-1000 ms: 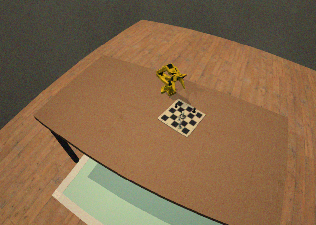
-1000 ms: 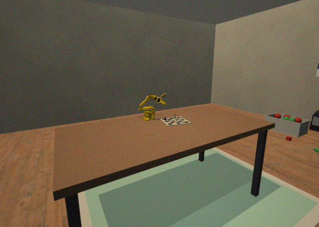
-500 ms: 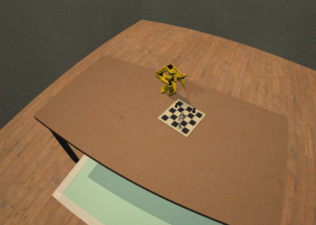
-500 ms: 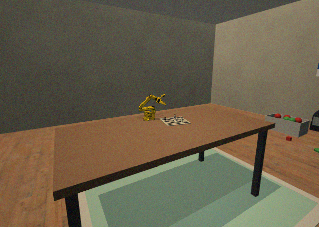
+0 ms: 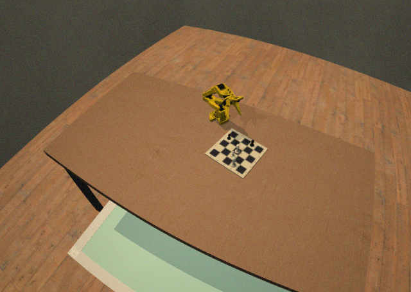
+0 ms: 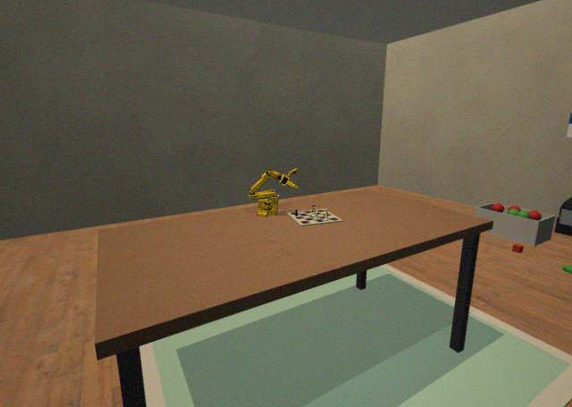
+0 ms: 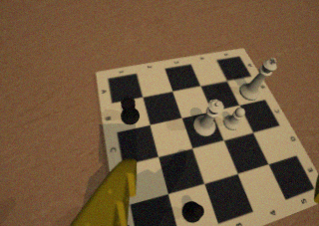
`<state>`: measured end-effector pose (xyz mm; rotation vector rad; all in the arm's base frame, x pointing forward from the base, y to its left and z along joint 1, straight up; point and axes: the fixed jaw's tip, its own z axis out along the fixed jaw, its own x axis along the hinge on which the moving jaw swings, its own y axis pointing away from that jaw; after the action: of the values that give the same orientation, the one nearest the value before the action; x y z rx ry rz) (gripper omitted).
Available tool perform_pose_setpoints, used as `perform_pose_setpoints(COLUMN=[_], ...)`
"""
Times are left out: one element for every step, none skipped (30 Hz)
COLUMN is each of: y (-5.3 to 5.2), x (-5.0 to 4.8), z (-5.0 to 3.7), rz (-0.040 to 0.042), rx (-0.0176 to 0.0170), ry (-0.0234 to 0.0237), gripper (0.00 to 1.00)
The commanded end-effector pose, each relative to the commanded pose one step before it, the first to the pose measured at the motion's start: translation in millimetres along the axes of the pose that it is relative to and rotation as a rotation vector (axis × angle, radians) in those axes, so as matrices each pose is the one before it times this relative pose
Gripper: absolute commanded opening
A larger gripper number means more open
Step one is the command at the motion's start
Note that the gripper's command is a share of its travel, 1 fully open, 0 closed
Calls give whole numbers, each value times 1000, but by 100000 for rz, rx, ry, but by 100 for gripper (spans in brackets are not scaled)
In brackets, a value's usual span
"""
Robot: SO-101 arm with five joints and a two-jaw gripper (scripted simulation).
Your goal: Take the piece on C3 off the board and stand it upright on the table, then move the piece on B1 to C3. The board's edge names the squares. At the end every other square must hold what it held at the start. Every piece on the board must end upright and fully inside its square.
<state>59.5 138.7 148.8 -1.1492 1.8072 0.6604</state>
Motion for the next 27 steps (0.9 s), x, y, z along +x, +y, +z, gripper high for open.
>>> perform_pose_setpoints(y=[1721,-1,-7,-17,-33,-53,-76,0,0,-102,-132,-163,-197,-232,-269,-306,-345,-383,-423,-462,-503,-542,-583,-622,0,0,-663], x=[5395,-6,-33,-90,-168,-270,-389,0,0,-529,-683,-855,-1038,-1238,-1447,-1670,-1898,-2137,-2376,-2622,-2862,-3101,-3328,-3545,0,0,-3741], z=[2189,-3,-19,-52,-97,-154,-217,0,0,-287,-356,-424,-484,-535,-568,-584,-574,-538,-470,-371,-234,-62,149,395,0,0,679], rz=[-1386,0,2,6,10,16,23,0,0,32,41,51,62,74,86,99,112,126,140,155,169,184,199,214,0,0,228], rx=[-1050,0,3,7,14,22,32,0,0,42,55,67,81,94,108,122,136,149,162,174,186,196,206,213,0,0,221], ry=[2347,2,20,51,97,154,223,0,0,298,384,474,571,669,772,874,979,1081,1183,1280,1376,1466,1553,1632,0,0,1708], gripper=[40,40,40,40,40,40,40,40,40,40,39,39,39,38,38,37,37,36,36,35,34,33,32,31,31,31,30])
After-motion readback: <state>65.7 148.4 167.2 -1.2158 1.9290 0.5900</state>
